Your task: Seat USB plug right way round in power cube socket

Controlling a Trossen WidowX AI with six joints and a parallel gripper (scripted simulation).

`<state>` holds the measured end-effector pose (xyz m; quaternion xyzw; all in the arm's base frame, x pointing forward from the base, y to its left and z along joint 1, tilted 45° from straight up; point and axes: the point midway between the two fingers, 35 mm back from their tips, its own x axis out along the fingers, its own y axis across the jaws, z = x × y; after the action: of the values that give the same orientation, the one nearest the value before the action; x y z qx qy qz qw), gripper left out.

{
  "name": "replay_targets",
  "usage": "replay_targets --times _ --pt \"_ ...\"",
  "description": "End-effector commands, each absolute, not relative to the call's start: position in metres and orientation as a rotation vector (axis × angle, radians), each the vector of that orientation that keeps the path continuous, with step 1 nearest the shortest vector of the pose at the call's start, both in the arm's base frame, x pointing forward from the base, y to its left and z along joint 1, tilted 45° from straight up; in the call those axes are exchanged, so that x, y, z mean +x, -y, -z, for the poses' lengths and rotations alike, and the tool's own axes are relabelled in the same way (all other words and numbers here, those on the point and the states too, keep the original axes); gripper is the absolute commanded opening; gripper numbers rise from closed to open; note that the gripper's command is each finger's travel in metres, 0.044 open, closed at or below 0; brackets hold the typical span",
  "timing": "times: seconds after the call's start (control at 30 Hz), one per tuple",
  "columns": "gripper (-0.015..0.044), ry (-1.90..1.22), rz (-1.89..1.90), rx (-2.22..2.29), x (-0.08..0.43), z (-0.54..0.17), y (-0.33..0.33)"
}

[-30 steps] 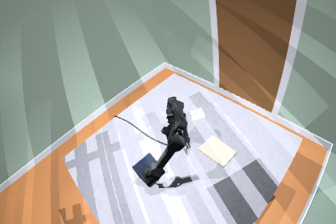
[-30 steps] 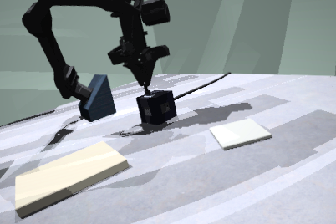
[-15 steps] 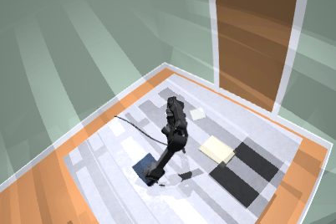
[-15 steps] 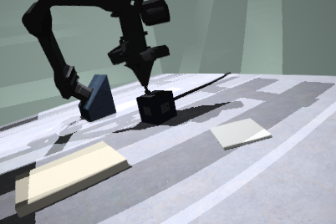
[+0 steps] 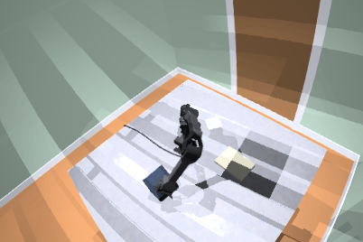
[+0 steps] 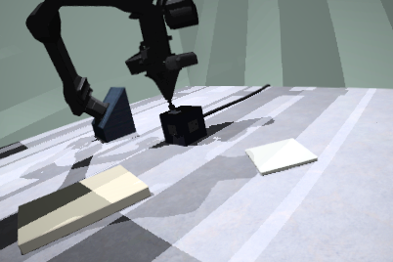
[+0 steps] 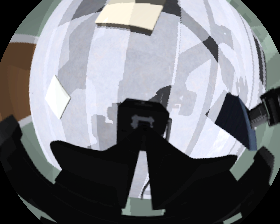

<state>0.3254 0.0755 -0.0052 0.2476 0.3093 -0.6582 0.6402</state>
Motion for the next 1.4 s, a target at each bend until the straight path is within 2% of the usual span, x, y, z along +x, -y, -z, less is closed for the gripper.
replay_targets --times 0.0,1.37 --pt "0.0000 -0.703 1.498 0.573 0.327 0.002 -0.079" --pt "0.0000 -0.714 1.493 0.559 0.328 -0.014 -0.094"
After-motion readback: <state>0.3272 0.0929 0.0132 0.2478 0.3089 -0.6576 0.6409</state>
